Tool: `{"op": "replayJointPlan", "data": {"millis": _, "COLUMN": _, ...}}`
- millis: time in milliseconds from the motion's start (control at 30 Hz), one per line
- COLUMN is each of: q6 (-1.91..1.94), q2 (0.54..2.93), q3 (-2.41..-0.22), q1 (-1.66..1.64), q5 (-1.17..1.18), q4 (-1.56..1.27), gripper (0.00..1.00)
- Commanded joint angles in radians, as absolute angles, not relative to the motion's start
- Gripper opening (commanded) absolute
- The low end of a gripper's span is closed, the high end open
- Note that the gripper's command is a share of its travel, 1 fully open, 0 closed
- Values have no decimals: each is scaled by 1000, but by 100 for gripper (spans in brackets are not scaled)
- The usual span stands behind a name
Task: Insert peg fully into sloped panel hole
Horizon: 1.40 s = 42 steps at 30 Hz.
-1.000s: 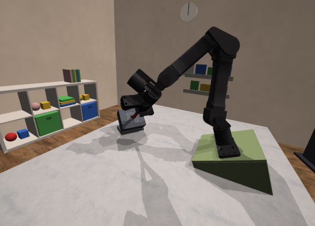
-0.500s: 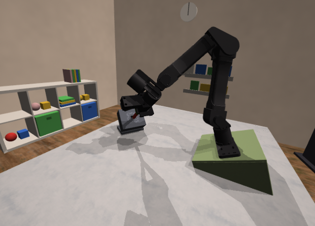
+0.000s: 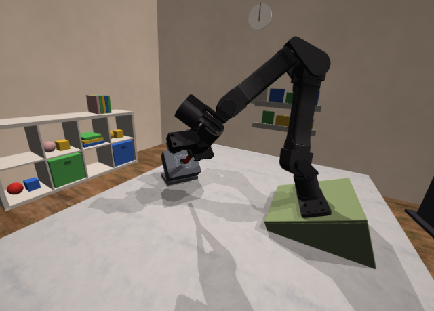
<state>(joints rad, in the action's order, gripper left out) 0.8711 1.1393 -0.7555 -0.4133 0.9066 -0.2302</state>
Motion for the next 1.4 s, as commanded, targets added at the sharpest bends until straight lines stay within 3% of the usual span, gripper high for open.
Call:
{"op": "replayJointPlan", "data": {"millis": 0, "q6": 846, "q2": 1112, "q3": -805, "q1": -432, "q5": 929, "q4": -281, "gripper": 0}}
{"op": "replayJointPlan", "data": {"millis": 1367, "q6": 892, "q2": 1152, "q3": -815, "q1": -376, "q5": 883, "q4": -215, "gripper": 0}}
